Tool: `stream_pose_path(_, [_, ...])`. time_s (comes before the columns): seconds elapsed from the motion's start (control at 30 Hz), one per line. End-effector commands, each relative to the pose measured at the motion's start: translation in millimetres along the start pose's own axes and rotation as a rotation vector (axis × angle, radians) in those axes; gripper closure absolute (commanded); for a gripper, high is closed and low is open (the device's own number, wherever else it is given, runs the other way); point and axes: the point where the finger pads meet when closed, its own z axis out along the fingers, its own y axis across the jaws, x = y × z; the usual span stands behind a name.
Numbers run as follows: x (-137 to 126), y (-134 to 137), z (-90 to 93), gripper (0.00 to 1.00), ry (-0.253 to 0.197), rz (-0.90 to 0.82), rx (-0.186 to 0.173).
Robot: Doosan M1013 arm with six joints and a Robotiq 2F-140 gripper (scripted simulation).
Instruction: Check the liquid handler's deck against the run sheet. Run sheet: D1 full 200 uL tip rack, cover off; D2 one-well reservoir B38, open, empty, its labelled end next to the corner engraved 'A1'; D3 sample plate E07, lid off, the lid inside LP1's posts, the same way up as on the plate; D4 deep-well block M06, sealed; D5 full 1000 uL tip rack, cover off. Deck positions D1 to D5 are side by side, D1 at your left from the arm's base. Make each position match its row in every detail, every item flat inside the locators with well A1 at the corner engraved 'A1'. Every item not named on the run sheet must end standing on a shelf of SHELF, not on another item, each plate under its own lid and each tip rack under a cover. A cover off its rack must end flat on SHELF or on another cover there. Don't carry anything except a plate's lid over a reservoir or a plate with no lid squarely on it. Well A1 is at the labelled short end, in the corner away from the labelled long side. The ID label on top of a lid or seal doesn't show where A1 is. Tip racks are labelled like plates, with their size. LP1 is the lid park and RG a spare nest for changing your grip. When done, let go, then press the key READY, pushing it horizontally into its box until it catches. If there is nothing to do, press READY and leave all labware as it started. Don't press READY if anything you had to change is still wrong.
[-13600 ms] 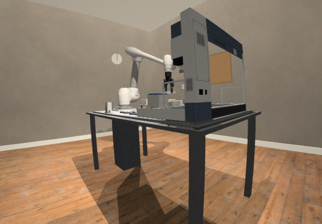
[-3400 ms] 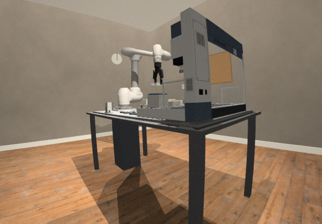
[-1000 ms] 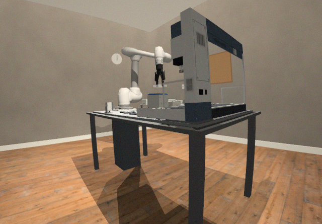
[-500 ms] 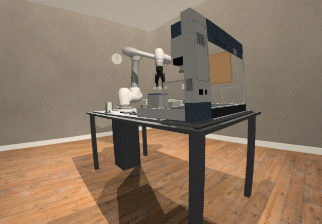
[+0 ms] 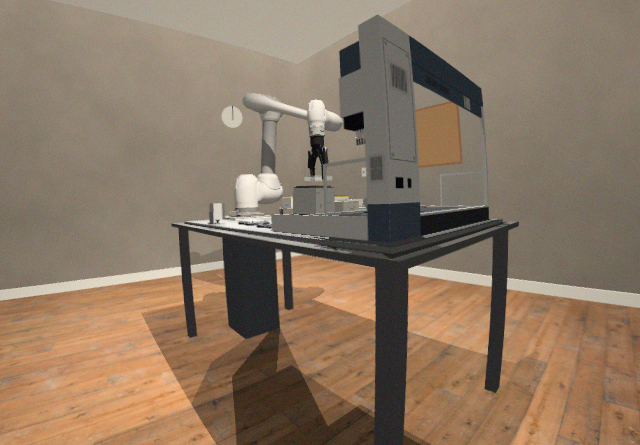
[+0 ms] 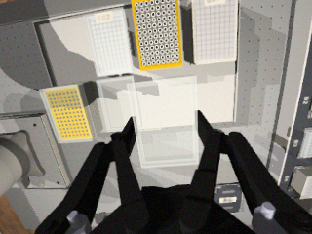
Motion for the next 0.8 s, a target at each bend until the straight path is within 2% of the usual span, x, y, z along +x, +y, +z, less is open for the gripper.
stream_pose_path(0.0, [0,0,3.0,0.9,0.001,0.0,-0.001])
stream_pose_path(0.77, [0,0,38.0,0.9,0.001,0.0,-0.001])
